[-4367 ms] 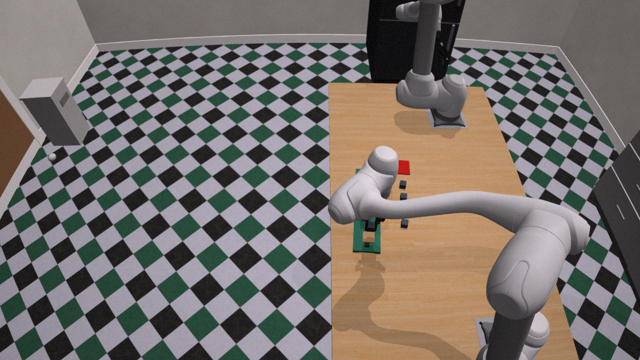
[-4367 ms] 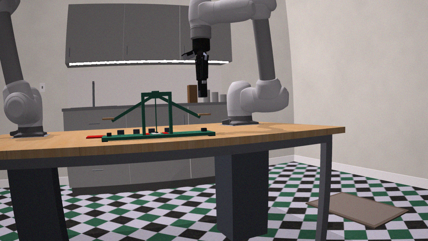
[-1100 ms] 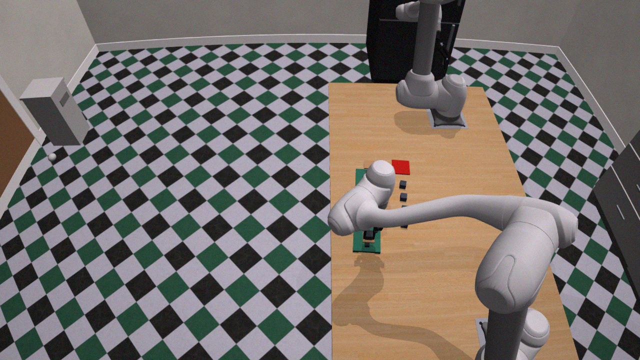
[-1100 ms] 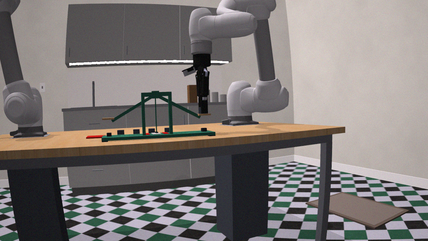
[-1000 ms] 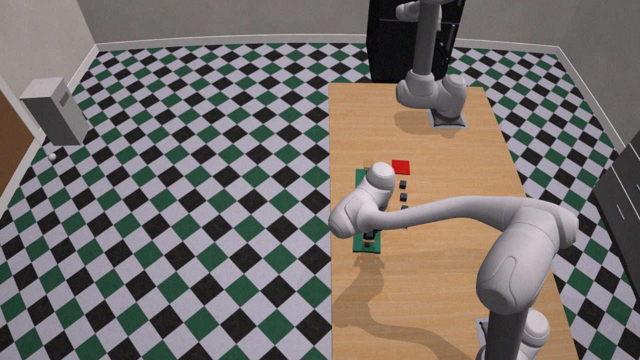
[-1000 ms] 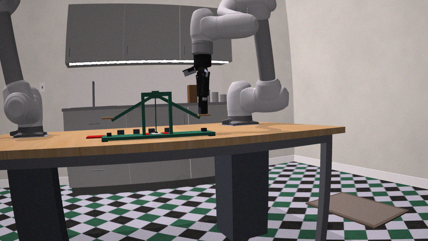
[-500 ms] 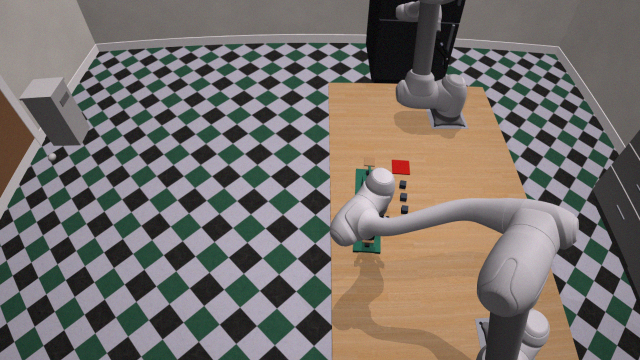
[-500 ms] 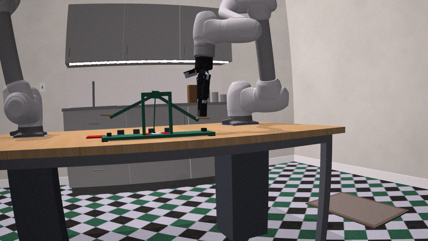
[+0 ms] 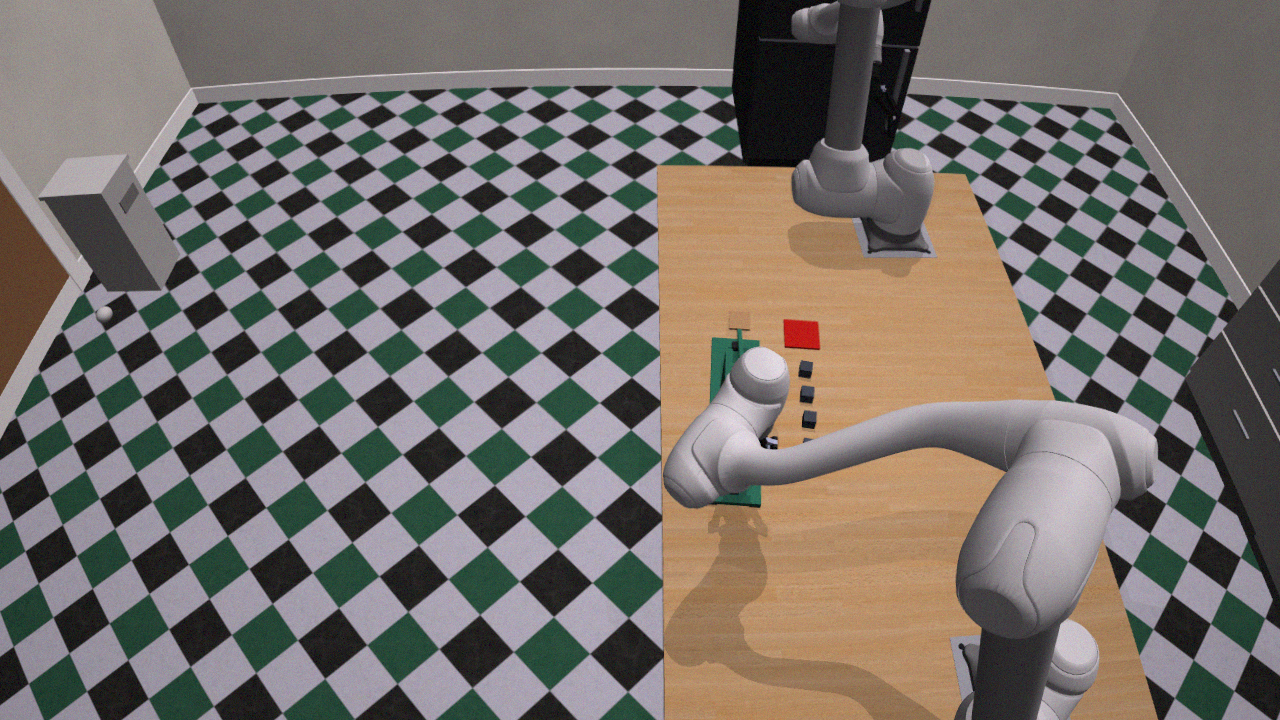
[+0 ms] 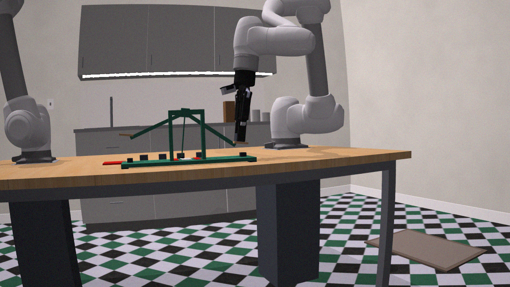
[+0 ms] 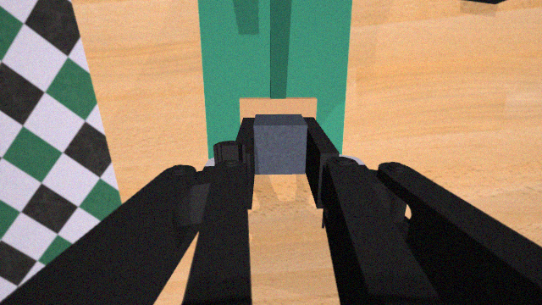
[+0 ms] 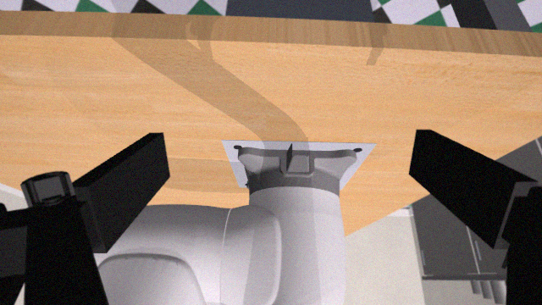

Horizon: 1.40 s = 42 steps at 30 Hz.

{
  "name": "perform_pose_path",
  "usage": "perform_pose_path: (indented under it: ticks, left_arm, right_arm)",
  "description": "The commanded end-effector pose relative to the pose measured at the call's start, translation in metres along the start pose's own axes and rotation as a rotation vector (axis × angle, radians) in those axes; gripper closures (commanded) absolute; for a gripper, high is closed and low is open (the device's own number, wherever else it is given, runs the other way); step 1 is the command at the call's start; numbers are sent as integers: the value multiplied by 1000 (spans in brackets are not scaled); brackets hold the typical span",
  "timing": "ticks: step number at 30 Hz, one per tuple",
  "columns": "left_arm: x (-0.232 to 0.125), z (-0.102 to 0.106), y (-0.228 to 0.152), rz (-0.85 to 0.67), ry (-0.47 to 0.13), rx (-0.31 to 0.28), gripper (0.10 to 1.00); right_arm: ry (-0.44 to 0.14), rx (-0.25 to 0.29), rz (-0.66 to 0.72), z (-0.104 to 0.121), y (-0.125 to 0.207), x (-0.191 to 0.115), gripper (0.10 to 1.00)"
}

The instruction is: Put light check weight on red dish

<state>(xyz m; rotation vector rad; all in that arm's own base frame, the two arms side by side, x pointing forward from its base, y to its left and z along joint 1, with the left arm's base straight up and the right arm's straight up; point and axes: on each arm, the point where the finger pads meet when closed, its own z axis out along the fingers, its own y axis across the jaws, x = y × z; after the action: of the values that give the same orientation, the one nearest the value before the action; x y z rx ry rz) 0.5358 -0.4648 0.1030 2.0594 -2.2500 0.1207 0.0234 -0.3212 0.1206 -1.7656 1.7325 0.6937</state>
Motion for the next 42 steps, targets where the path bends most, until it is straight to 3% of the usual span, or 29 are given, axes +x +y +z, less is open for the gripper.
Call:
perform_pose_path:
  ticks: [1,28,42]
  left_arm:
    - [1,3,0,0,21,2,855]
    - [7,20,0,1,115,1,855]
    - [8,25,-1,0,125,2,855]
  right_arm:
    - [1,0,0,-1,0,0,98]
    - [1,0,0,-1,0,0,98]
    - [1,0,0,-1,0,0,98]
